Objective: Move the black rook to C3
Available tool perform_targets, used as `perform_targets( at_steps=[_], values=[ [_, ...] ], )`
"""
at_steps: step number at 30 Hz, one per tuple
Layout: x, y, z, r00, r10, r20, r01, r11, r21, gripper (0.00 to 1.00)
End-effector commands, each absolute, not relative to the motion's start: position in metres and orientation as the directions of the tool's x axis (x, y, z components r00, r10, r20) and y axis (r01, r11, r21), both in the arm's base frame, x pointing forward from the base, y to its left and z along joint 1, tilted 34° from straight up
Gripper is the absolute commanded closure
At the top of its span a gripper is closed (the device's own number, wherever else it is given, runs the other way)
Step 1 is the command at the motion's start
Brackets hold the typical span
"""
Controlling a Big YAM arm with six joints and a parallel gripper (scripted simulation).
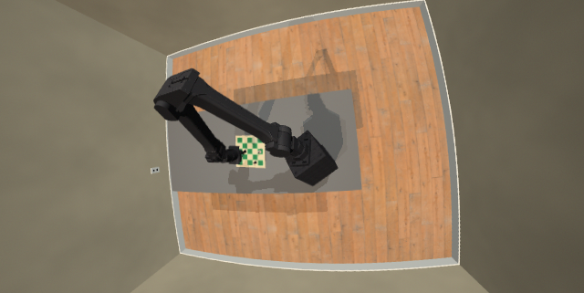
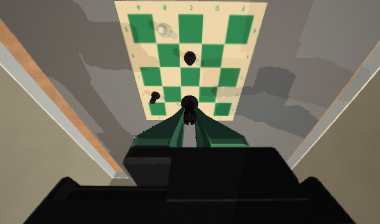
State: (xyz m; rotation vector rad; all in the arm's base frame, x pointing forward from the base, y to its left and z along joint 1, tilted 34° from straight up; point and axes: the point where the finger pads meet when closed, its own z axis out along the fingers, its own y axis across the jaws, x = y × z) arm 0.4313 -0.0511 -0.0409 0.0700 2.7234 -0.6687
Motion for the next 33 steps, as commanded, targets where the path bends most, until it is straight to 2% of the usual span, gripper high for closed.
perform_targets(
  at_steps=[1, 19, 33],
  values=[
    [0.444, -0.061, -0.044, -0.937, -0.026, -0.349, 0.139, 0.887, -0.440, 1.00],
    [0.461, -0.095, -0.104, -0.939, -0.027, -0.342, 0.136, 0.887, -0.442, 1.00],
    [0.462, -0.104, -0.123, -0.942, -0.027, -0.333, 0.132, 0.886, -0.444, 1.00]
  ],
)
